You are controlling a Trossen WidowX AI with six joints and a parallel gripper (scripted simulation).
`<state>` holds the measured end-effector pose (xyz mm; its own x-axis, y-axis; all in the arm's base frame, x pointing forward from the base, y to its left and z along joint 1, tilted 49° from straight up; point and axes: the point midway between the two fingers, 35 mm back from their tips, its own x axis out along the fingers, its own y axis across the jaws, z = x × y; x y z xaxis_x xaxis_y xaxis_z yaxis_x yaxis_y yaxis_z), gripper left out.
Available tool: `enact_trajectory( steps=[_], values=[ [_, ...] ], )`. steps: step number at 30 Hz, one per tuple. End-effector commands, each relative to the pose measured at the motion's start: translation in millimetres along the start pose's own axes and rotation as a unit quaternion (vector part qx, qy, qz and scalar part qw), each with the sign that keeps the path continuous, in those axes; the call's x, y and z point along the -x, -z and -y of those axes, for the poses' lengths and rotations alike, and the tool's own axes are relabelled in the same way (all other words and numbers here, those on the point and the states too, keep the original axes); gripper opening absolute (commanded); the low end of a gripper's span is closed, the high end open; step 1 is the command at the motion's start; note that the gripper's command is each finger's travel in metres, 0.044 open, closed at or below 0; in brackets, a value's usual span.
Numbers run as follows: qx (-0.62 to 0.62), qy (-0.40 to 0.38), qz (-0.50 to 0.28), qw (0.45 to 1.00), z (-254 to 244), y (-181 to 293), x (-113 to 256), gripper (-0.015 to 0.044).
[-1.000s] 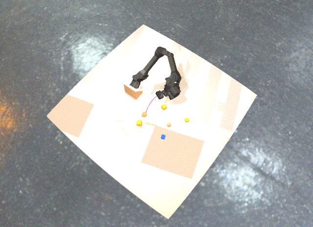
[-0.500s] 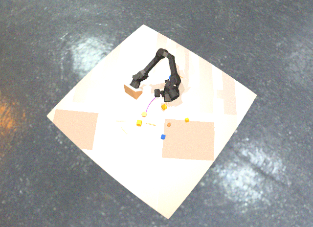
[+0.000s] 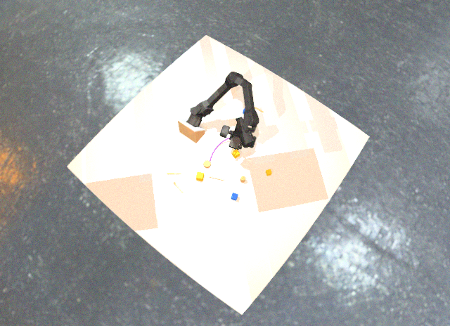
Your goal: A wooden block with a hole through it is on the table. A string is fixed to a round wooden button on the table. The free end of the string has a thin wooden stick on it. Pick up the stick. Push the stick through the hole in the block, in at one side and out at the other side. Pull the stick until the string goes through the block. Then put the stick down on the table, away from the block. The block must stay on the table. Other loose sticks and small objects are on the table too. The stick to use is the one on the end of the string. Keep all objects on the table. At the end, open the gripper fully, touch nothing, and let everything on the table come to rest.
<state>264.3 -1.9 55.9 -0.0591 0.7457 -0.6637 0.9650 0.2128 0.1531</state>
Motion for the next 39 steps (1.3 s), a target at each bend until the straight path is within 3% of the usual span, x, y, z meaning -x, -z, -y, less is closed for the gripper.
enact_trajectory(
  steps=[1, 20, 39],
  values=[
    [-0.061, 0.007, 0.0, 0.998, 1.0, -6.1, 0.0, 0.0],
    [-0.346, 0.029, -0.007, 0.938, 10.2, -30.0, -0.4, 0.0],
    [-0.604, 0.055, -0.007, 0.795, 21.9, -53.0, -1.6, 0.0]
  ],
)
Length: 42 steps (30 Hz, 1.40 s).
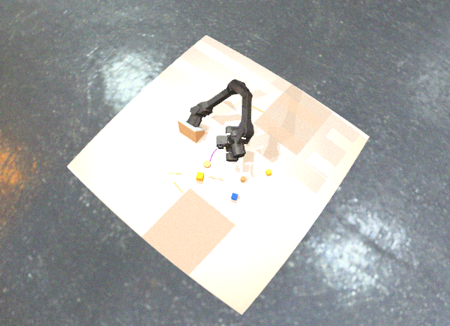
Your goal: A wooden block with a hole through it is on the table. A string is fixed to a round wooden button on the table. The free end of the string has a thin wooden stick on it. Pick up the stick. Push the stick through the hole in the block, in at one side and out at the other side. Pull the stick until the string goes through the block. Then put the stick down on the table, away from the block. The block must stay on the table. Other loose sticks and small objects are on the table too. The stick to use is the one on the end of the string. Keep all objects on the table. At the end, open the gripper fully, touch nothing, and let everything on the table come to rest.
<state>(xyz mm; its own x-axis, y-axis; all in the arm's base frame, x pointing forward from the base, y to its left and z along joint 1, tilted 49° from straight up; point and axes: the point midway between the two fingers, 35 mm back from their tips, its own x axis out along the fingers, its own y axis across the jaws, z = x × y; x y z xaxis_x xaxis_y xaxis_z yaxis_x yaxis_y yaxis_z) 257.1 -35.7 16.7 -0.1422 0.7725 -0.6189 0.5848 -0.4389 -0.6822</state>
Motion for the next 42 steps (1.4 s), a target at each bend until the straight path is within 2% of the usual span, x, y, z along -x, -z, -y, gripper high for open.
enact_trajectory(
  steps=[1, 15, 29, 42],
  values=[
    [-0.069, 0.006, 0.005, 0.998, -4.7, -4.4, -0.2, 0.0],
    [-0.287, 0.026, 0.015, 0.958, -15.7, -19.6, -1.6, 0.0],
    [-0.486, 0.042, 0.031, 0.872, -25.5, -35.2, -3.7, 0.0],
    [-0.485, 0.043, 0.027, 0.873, -25.6, -34.7, -3.6, 0.0]
  ],
)
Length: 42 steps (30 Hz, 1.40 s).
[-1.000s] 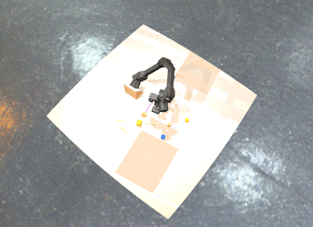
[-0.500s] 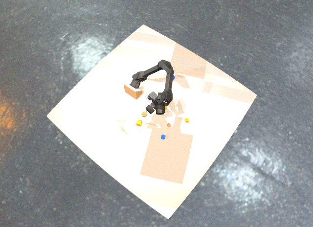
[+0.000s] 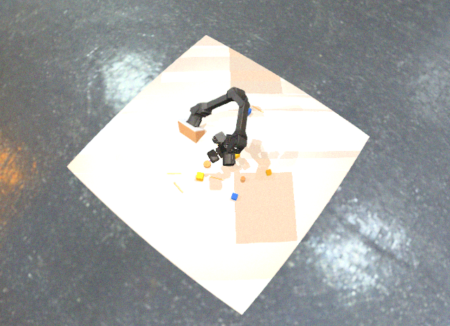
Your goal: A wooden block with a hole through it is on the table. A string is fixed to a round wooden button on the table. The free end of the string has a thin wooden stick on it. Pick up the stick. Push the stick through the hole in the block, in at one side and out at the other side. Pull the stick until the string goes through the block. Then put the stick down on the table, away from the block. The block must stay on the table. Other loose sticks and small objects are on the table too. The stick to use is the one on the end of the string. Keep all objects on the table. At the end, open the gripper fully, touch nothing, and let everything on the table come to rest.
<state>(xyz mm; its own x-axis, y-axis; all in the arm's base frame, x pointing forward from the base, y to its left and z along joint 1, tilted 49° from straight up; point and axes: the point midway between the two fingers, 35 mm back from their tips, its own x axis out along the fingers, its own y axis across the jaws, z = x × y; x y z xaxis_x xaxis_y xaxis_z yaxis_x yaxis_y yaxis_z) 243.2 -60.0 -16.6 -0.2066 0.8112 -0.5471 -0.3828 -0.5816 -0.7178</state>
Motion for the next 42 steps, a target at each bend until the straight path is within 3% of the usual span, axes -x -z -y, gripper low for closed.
enact_trajectory(
  steps=[1, 42],
  values=[
    [0.002, -0.001, -0.002, 1.0, 0.1, 1.5, 0.6, 0.0],
    [-0.001, -0.012, -0.044, 0.999, 1.3, 50.5, 17.3, 0.0]
  ],
)
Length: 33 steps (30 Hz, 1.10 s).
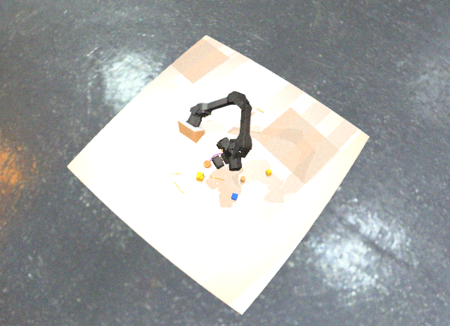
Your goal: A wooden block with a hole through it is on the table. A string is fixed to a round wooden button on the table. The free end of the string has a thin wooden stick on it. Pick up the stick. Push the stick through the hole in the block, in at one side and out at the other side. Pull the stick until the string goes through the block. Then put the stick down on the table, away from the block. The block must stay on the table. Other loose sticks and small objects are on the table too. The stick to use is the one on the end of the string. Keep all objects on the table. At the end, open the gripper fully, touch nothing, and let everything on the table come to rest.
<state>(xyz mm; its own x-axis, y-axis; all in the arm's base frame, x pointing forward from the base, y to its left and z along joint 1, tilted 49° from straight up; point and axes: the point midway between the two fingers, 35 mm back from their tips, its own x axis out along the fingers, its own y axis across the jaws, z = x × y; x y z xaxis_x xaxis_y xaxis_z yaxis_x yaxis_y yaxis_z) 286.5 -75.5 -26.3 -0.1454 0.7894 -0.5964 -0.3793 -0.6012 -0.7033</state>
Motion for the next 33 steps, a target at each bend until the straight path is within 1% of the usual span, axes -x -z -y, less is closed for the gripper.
enact_trajectory(
  steps=[1, 33],
  values=[
    [0.0, 0.001, -0.007, 1.0, 0.8, 7.7, 1.0, 0.0],
    [-0.004, -0.002, -0.041, 0.999, 4.6, 46.5, 10.7, 0.0]
  ],
)
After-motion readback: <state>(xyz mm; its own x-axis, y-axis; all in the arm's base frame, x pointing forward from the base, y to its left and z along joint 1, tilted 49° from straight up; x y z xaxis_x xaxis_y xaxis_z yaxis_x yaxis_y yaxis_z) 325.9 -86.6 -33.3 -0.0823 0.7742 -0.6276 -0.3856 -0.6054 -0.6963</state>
